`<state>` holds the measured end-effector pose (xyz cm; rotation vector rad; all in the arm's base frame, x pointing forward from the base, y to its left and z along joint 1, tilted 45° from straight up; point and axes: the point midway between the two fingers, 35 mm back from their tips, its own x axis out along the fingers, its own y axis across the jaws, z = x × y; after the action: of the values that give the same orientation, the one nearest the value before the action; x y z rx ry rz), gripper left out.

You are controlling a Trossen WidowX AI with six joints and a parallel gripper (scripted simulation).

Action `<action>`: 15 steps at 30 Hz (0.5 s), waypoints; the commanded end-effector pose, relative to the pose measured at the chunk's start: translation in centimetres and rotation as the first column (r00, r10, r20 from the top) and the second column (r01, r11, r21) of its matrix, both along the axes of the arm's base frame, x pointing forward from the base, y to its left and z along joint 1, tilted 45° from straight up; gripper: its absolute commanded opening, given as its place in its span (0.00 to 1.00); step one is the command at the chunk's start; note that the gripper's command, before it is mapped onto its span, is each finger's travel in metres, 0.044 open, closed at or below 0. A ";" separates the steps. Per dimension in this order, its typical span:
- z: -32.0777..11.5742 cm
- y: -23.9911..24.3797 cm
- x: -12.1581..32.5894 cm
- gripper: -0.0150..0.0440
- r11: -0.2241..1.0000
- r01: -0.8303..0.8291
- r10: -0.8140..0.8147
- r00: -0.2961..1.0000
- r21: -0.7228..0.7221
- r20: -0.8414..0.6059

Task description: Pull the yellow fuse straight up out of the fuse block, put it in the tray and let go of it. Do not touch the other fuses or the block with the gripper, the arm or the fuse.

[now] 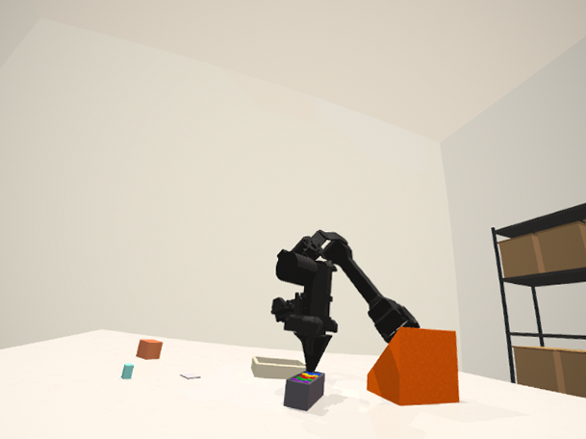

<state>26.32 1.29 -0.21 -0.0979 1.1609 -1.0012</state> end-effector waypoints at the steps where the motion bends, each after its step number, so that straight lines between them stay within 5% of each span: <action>1: -0.1 -0.2 0.0 0.38 1.000 -0.003 0.003 1.000 -0.003 -0.004; 15: -0.6 -0.7 0.0 0.38 1.000 -0.003 0.003 1.000 -0.003 -0.004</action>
<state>26.38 0.99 -0.56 -0.0979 1.1595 -0.9991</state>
